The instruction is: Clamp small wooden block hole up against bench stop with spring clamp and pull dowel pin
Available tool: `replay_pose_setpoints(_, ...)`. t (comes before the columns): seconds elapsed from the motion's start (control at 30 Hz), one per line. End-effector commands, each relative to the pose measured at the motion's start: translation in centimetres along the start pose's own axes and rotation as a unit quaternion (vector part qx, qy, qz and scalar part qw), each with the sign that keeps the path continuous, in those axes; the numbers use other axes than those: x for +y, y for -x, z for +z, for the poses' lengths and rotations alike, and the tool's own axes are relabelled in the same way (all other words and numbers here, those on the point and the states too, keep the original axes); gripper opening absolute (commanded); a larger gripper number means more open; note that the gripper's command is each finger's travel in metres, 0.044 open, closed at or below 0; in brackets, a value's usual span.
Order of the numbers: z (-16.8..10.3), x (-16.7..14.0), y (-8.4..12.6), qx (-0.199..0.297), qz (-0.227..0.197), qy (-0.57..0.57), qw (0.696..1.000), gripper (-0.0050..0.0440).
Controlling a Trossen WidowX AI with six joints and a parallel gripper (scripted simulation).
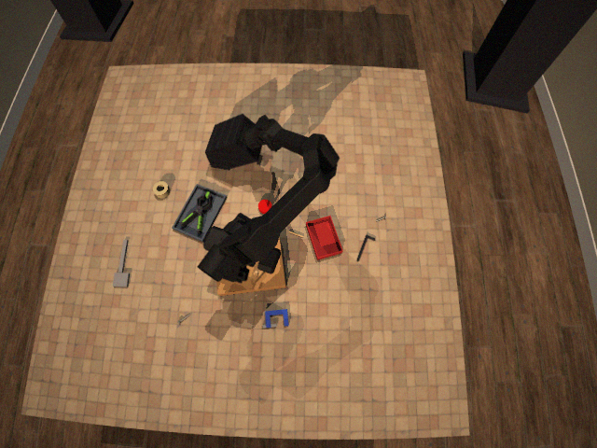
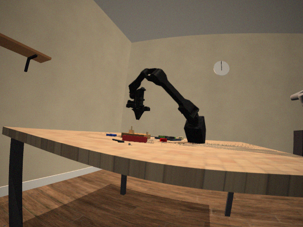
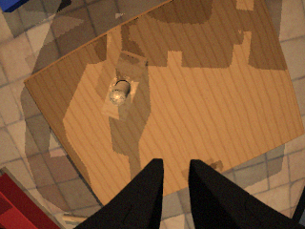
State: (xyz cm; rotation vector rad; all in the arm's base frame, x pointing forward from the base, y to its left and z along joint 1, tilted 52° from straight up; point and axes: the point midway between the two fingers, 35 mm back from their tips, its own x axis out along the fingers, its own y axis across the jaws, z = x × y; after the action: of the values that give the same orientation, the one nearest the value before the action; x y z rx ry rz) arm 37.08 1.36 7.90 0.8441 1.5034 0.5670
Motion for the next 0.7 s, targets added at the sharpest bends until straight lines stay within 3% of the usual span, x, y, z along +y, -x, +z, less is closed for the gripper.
replay_pose_setpoints(0.0,0.5,0.2,-0.2,-0.001,0.002,-0.029,1.000,0.0010)
replay_pose_setpoints(0.67,1.7,1.1,-0.7,-0.001,0.001,-0.145,0.989,0.0000)
